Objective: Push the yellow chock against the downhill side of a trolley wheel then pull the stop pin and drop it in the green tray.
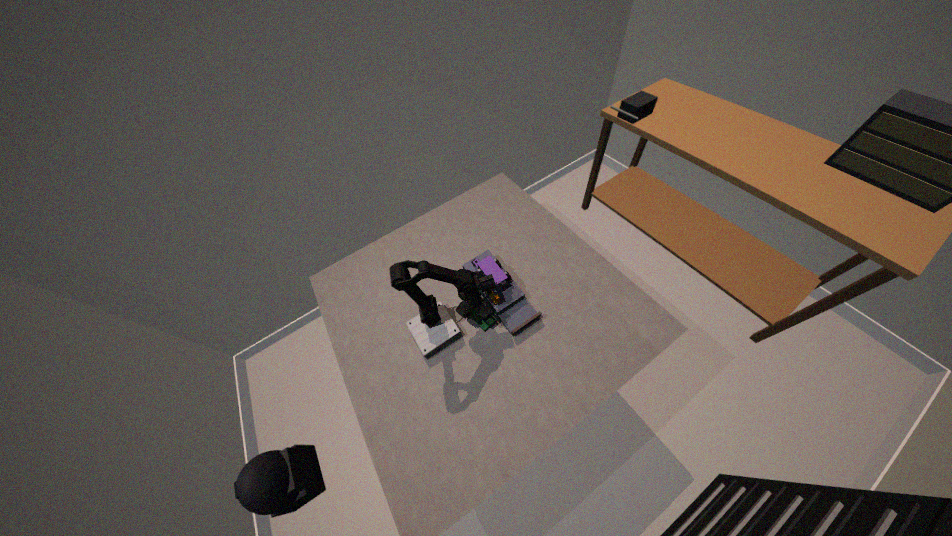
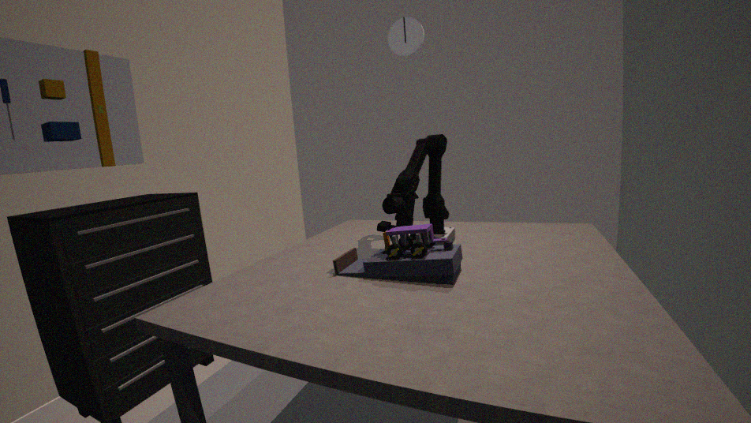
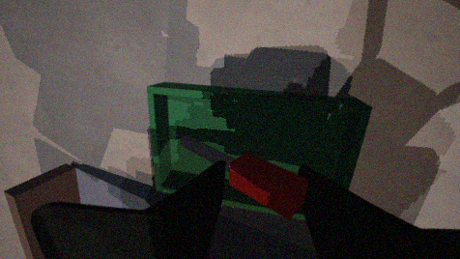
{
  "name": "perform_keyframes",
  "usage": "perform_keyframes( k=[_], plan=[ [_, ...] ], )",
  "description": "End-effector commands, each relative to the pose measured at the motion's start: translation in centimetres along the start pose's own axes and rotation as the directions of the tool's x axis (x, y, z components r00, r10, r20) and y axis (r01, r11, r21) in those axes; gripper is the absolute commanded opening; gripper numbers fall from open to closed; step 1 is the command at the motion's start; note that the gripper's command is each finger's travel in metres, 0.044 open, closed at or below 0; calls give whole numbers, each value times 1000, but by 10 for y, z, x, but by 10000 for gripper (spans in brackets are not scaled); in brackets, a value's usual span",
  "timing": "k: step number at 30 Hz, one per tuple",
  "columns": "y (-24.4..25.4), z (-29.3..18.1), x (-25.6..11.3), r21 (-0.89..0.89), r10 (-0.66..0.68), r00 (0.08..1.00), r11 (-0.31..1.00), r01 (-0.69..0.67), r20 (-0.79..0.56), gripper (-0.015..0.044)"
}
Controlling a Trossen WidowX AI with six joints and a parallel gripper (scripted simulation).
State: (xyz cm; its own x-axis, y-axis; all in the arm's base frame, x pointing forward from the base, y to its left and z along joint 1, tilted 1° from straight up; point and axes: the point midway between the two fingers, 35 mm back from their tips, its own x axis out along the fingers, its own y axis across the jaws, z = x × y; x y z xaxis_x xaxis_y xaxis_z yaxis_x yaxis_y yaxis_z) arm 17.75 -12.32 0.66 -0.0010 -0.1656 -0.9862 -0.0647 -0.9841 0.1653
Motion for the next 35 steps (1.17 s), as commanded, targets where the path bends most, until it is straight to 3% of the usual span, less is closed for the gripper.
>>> perform_keyframes(
  k=[1, 5, 17, 21, 35],
  plan=[
    [0, 0, 0, 0, 0, 1000, 1000, 0, 0, 242],
    [0, 0, 0, 0, 0, 1000, 1000, 0, 0, 340],
    [3, 1, -23, 3, 2, 1000, 1000, -2, 4, 340],
    [5, 1, -35, 3, 2, 1000, 1000, -2, 4, 440],
    [13, 1, -78, 3, 3, 1000, 1000, -3, 4, 440]
  ],
)
